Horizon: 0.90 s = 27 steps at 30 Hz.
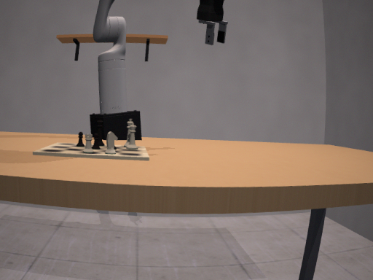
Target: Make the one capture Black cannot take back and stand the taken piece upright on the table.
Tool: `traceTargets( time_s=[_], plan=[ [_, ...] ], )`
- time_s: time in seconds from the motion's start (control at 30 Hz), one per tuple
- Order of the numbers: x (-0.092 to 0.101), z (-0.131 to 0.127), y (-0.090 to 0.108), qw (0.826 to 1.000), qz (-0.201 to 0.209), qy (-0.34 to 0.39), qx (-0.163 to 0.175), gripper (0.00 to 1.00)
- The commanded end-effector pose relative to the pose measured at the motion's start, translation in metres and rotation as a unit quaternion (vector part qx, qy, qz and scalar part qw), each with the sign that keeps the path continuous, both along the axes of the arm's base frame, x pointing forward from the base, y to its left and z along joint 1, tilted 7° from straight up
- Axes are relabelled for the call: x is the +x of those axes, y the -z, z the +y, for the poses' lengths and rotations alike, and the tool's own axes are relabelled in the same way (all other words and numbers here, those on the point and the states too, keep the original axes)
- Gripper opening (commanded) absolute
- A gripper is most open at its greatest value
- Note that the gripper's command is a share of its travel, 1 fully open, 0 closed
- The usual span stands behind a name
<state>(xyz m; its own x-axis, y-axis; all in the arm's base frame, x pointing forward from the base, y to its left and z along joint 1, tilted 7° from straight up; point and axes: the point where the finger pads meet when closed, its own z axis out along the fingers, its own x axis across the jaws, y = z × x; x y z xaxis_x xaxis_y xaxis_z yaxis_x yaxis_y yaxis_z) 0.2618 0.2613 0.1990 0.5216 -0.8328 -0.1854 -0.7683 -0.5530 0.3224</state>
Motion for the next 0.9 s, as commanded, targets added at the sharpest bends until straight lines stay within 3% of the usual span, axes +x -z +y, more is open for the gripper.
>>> traceTargets(
  time_s=[0.0,0.87],
  plan=[
    [0.000,0.000,-0.001,1.000,-0.001,0.000,0.000,1.00],
    [0.008,-0.005,0.010,0.998,-0.030,0.047,-0.021,1.00]
  ],
)
